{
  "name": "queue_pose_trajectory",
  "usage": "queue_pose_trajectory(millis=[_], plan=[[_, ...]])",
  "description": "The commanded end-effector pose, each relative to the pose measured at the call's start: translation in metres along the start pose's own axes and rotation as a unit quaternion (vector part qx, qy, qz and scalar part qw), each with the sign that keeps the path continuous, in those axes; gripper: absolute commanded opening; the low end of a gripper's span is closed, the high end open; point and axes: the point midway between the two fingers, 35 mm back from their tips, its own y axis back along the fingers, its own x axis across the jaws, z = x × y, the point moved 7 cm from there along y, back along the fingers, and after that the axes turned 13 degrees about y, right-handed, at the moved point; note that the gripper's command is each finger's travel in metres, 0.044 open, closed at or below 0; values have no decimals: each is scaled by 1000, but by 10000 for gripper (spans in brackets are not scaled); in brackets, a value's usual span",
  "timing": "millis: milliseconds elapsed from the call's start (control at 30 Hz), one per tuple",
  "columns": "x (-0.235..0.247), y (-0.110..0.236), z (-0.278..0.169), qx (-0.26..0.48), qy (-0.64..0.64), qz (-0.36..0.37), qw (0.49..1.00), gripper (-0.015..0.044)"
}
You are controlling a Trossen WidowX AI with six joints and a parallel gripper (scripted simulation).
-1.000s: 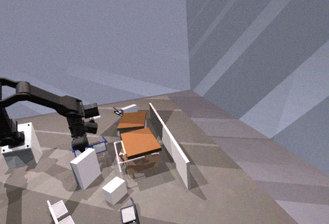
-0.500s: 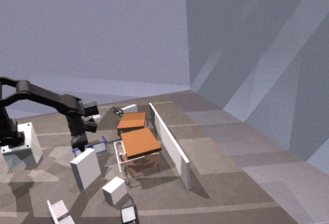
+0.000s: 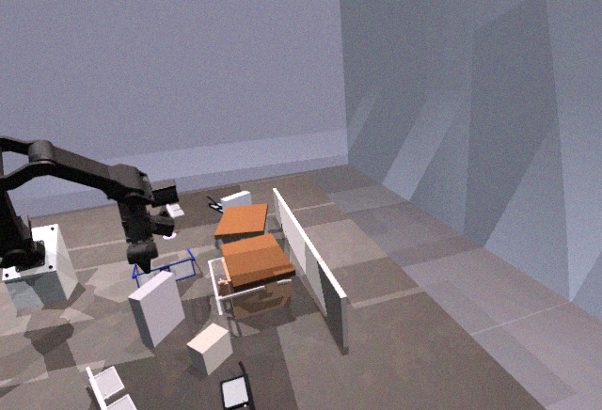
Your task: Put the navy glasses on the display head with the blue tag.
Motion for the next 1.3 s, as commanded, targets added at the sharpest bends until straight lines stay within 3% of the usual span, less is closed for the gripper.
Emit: queue_pose_trajectory(millis=[0,133,267,567,667,1267], plan=[[-8,30,1,-12,-9,-1,1000,107],[-10,37,0,-11,-9,-2,1000,107],[-7,31,1,-11,-4,-4,1000,200],[-5,36,2,-11,-6,-2,1000,200],[-5,36,2,-11,-6,-2,1000,140],[-5,19,4,-12,-6,-1,1000,140]])
